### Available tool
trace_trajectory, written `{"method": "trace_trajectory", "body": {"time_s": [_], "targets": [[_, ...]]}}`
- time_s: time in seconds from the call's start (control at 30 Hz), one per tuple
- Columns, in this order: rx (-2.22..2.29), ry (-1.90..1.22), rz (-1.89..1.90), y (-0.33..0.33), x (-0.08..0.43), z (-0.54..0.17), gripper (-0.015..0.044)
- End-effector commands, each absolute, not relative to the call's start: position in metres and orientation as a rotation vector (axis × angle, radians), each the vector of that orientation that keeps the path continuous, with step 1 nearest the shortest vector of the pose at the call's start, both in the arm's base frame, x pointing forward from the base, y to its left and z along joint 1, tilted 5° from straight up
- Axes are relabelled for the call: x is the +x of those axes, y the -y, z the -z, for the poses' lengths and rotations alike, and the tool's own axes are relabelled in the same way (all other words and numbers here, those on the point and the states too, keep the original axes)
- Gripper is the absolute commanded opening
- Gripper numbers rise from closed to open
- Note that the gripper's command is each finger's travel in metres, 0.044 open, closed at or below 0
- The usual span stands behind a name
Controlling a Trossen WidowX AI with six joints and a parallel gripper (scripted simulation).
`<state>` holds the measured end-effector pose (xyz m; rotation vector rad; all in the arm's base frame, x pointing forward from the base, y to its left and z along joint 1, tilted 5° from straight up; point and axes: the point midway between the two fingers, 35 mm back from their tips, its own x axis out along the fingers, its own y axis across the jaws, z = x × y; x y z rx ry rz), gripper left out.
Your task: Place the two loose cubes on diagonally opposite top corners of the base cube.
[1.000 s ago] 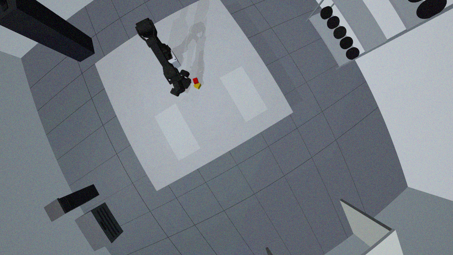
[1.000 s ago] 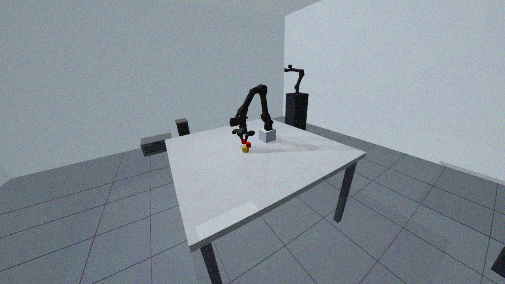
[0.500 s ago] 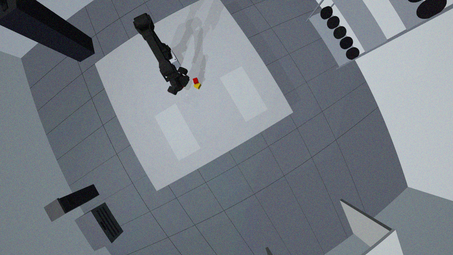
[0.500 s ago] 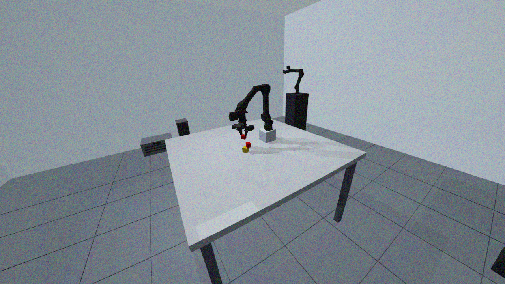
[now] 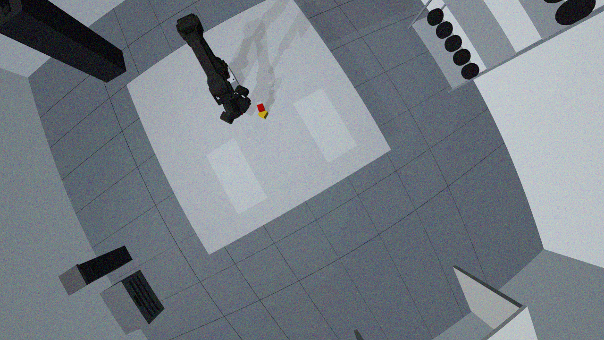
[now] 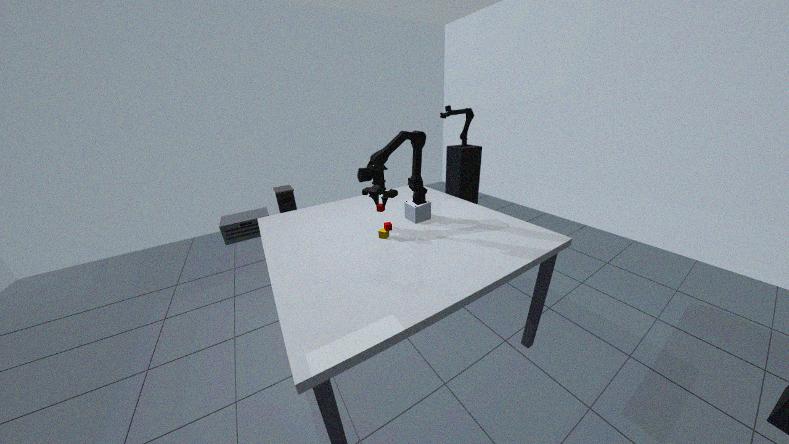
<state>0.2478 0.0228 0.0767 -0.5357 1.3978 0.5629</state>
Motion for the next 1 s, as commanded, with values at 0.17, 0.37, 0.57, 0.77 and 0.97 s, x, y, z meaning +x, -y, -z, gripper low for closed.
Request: {"method": "trace_trajectory", "body": {"time_s": [0.17, 0.37, 0.57, 0.77, 0.97], "targets": [[-0.409, -1.426, -0.451, -0.042, 0.261, -0.080, 0.0105], [-0.308, -1.445, -0.362, -0.058, 0.270, -0.081, 0.0105], [-0.208, -1.459, -0.272, -0.074, 0.277, -0.082, 0.0105], [-0.107, -1.470, -0.183, -0.092, 0.284, -0.083, 0.0105], [-0.005, -1.477, -0.094, -0.110, 0.289, -0.083, 0.0105]]}}
